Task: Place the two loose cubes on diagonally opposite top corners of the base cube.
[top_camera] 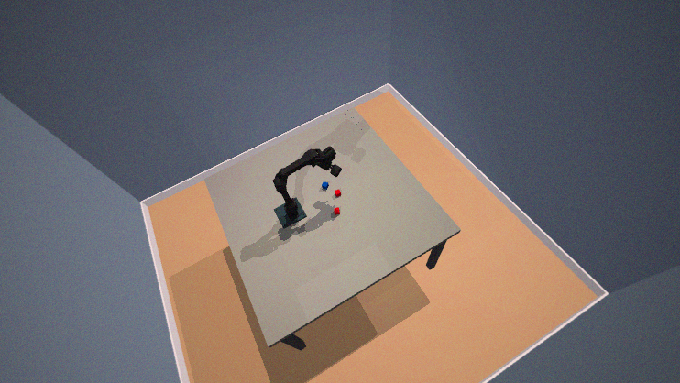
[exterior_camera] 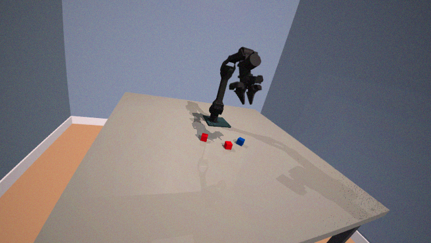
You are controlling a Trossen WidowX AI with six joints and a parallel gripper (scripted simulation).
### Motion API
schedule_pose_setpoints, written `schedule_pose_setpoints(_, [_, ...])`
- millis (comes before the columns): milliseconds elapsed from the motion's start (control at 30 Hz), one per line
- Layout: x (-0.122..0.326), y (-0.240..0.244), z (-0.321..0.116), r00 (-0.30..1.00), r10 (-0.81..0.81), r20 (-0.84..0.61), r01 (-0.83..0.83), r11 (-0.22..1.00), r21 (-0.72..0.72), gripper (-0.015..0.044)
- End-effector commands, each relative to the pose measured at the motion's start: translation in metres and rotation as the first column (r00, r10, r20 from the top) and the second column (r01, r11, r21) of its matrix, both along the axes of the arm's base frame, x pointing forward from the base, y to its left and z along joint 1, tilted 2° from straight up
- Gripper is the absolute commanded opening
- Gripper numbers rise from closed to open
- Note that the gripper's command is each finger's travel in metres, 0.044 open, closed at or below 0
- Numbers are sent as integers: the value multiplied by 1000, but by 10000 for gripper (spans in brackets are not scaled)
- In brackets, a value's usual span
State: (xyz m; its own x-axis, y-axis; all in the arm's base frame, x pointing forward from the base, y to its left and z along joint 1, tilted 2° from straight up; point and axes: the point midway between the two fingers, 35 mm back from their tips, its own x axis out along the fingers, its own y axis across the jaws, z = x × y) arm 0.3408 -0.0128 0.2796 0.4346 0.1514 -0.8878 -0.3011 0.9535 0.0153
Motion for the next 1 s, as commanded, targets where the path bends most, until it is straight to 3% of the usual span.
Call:
schedule_pose_setpoints(0, [6,-11,-71,861,460,-218,-499,846,-189,265])
schedule_pose_setpoints(267, [3,-17,-113,587,721,-367,-806,562,-185,265])
schedule_pose_setpoints(433, [0,-20,-133,405,810,-424,-913,382,-141,265])
schedule_pose_setpoints(967, [0,-20,-134,399,812,-426,-916,376,-140,265])
